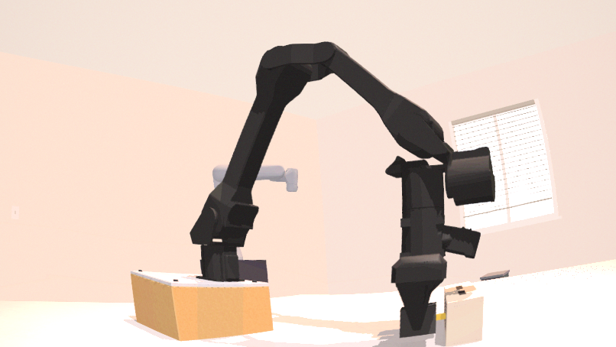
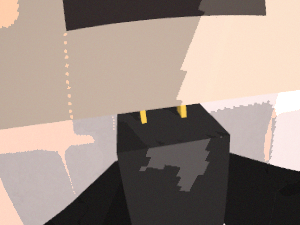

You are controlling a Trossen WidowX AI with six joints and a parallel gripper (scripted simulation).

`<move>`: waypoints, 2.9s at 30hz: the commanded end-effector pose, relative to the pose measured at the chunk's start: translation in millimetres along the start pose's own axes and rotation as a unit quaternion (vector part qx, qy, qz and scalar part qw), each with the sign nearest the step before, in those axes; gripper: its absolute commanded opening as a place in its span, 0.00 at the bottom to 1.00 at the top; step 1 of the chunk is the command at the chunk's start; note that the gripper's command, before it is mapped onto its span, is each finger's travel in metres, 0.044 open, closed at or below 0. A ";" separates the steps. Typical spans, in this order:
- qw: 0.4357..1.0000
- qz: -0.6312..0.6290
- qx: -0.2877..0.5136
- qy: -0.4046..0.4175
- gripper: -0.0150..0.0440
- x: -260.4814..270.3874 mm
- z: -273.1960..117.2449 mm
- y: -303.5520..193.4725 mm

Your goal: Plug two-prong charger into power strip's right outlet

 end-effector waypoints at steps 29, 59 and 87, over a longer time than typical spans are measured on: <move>1.000 0.003 -0.001 0.002 0.25 2.4 -1.5 10.3; 1.000 0.003 -0.002 0.002 0.25 4.8 -2.2 22.2; 1.000 0.003 -0.002 0.002 0.25 4.7 -1.8 21.9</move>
Point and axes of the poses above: the point midway between the two fingers, 35 mm back from their tips, its own z axis out along the fingers, its own x axis across the jaws, y = z × x, the point moved 1 cm from there along -z, back along the fingers, and after that the axes turned 12 degrees about z, right-handed, at the moved point
